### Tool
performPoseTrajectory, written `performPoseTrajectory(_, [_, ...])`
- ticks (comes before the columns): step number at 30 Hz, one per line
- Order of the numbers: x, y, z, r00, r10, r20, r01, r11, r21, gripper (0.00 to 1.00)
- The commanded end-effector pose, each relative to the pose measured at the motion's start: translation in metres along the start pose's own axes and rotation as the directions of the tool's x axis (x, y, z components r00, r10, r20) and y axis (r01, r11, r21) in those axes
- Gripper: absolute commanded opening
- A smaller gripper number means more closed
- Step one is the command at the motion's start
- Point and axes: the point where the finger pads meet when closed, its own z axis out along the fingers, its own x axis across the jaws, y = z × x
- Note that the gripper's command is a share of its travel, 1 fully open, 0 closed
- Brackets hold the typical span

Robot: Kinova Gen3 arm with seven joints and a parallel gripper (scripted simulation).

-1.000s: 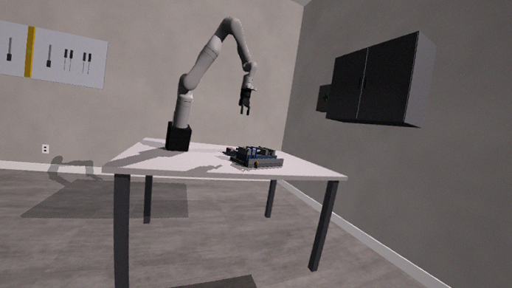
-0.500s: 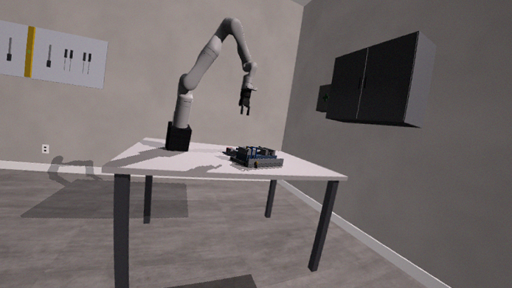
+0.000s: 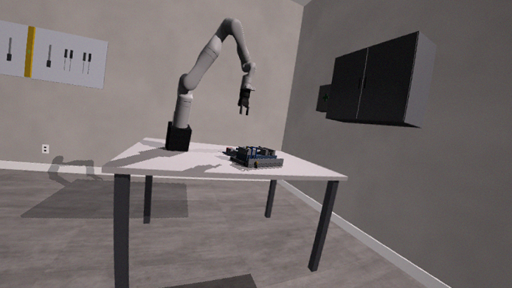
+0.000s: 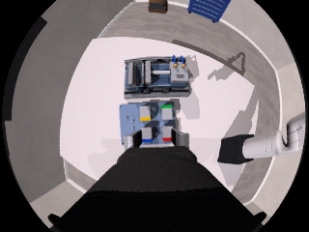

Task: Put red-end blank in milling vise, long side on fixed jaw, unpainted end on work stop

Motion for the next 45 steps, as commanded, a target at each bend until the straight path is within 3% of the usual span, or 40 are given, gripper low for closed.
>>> performPoseTrajectory(1, [0.0, 0.014, -0.001, 1.0, -0.015, 0.002, 0.015, 1.0, 0.0, 1.0])
performPoseTrajectory(10, [0.003, 0.05, -0.001, 1.0, -0.015, 0.001, 0.015, 1.0, 0.0, 1.0])
performPoseTrajectory(13, [0.003, 0.048, -0.001, 1.0, -0.004, 0.003, 0.004, 1.0, -0.002, 1.0])
performPoseTrajectory(27, [0.006, 0.089, -0.001, 1.0, -0.015, 0.001, 0.015, 1.0, -0.001, 1.0])
performPoseTrajectory(45, [0.005, 0.081, 0.0, 1.0, -0.015, 0.001, 0.015, 1.0, -0.001, 1.0])
